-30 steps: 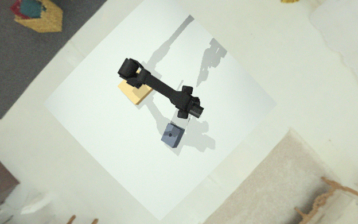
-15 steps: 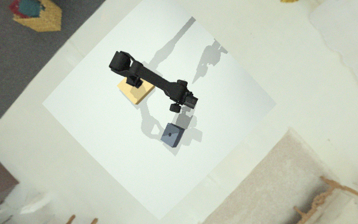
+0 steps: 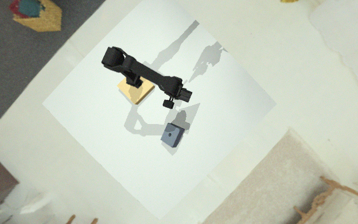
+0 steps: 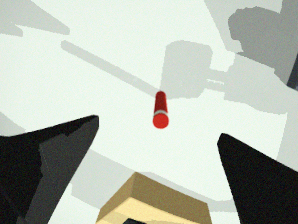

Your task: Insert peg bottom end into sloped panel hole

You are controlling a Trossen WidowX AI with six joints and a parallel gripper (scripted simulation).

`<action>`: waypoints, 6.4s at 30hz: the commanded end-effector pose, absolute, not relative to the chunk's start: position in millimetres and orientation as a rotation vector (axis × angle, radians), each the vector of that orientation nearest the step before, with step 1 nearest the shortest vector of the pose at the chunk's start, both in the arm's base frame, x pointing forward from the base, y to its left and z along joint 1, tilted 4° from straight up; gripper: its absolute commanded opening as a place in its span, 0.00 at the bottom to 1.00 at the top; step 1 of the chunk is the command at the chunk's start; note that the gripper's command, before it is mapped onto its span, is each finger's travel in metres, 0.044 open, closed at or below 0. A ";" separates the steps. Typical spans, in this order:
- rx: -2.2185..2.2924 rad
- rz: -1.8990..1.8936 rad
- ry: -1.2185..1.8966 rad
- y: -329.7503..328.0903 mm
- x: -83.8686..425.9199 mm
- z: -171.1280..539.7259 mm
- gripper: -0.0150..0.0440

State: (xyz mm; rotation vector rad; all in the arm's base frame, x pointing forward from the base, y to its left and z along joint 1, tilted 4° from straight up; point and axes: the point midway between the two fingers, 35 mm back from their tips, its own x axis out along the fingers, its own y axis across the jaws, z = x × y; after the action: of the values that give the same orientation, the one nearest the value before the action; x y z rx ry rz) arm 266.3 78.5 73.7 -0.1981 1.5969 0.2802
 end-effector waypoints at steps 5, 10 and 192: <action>-0.200 0.266 1.599 77.3 263.7 67.5 1.00; -0.200 0.266 1.599 77.7 264.0 59.2 1.00; 0.567 -0.183 1.356 -43.1 328.9 123.6 0.25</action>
State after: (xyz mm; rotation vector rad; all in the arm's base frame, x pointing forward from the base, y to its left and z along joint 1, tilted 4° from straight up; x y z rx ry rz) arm 326.4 -39.6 121.4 0.5439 1.3715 -0.1756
